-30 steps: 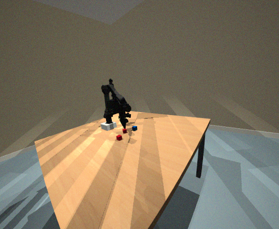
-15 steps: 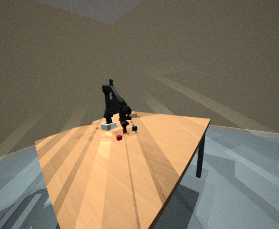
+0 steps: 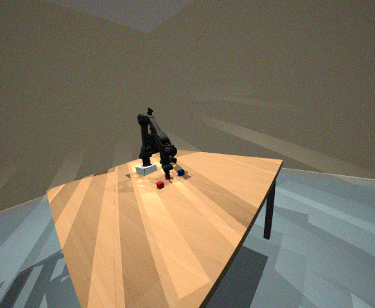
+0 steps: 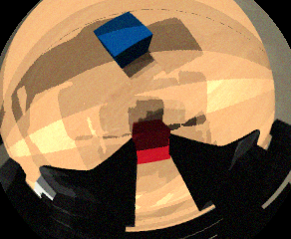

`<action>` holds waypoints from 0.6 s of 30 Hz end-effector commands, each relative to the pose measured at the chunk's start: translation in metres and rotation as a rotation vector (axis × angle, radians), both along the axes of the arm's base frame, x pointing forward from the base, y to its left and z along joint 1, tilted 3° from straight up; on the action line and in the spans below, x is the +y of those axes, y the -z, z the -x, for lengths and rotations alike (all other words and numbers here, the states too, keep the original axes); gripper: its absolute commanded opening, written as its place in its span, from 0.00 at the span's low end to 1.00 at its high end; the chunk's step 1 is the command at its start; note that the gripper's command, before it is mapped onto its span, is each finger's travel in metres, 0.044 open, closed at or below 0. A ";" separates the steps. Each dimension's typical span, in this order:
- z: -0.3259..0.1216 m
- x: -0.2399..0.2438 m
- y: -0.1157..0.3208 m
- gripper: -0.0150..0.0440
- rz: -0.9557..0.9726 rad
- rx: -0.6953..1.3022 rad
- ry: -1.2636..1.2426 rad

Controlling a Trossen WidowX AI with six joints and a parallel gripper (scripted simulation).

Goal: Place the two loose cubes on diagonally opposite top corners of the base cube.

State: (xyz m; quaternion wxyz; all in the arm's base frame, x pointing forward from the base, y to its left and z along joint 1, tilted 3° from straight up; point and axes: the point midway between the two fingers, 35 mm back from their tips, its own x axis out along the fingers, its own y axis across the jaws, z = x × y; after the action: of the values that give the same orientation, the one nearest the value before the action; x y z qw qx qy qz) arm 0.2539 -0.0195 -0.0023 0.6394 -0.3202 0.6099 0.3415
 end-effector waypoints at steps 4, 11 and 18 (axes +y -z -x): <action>-0.001 -0.001 -0.011 0.43 0.003 0.005 0.005; -0.004 -0.003 -0.032 0.43 0.003 0.004 0.005; -0.005 -0.004 -0.053 0.43 0.003 0.004 0.005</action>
State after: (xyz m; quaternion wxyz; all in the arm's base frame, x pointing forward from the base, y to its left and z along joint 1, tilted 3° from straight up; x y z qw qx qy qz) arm 0.2558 -0.0221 0.0384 0.6373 -0.3148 0.6152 0.3411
